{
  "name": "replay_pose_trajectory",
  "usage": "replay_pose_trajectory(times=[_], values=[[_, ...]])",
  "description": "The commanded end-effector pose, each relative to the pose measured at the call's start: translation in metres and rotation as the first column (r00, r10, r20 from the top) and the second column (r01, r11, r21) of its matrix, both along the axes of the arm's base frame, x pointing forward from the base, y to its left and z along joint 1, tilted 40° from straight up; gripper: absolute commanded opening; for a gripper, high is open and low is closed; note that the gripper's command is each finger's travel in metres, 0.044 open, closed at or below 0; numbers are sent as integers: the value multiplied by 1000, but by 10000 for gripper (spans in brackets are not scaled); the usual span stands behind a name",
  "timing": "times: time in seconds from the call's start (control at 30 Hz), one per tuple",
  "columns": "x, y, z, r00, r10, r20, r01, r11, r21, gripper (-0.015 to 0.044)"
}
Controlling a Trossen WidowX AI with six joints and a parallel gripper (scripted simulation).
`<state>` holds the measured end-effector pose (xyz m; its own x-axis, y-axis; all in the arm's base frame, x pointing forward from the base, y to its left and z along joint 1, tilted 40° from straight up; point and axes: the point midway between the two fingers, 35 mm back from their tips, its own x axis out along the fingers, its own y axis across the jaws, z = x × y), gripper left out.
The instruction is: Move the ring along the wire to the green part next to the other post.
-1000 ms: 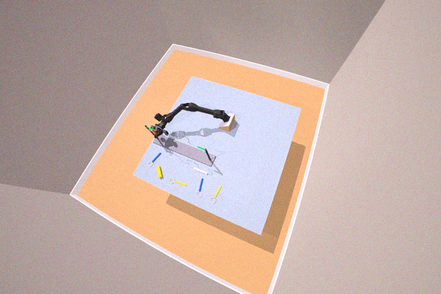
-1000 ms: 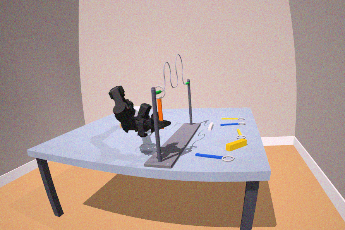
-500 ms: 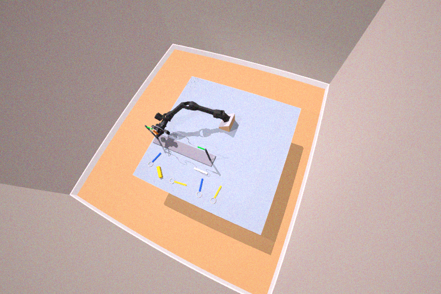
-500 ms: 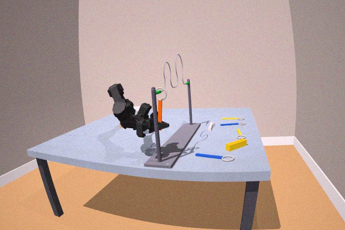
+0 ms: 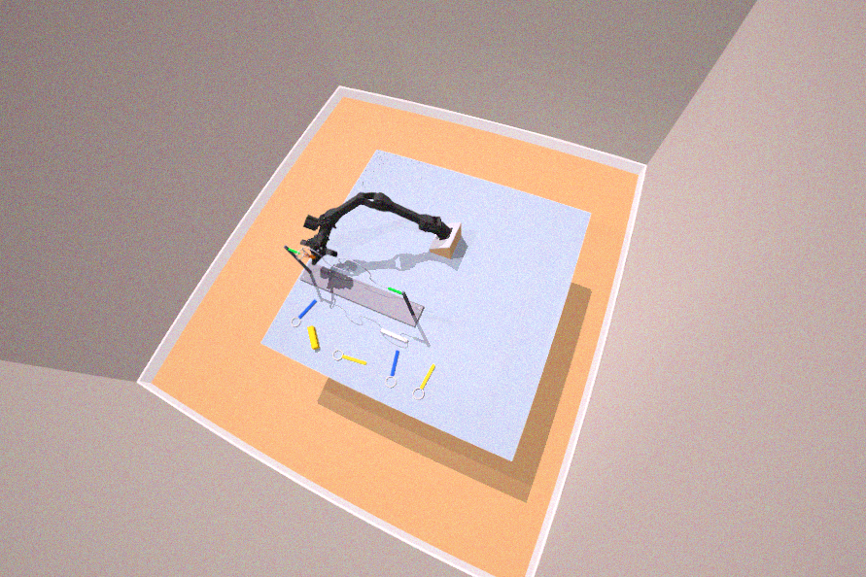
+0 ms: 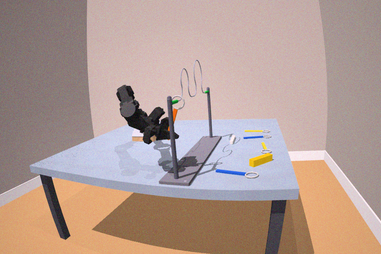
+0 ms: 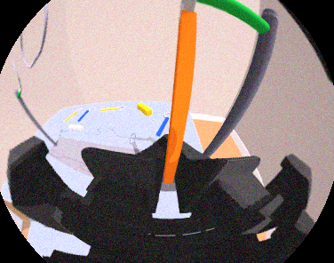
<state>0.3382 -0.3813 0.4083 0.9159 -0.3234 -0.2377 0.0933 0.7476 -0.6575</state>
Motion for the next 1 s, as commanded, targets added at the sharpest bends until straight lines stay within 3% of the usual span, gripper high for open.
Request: replay_pose_trajectory(times=[0.0, 0.47, 0.97], values=[[-6, 8, 2, 998, -35, -43, 35, 999, -3, -150], [-16, 29, -10, 988, -89, -123, 100, 992, 78, -150], [-12, 62, -32, 992, -54, -117, 88, 948, 307, -150]])
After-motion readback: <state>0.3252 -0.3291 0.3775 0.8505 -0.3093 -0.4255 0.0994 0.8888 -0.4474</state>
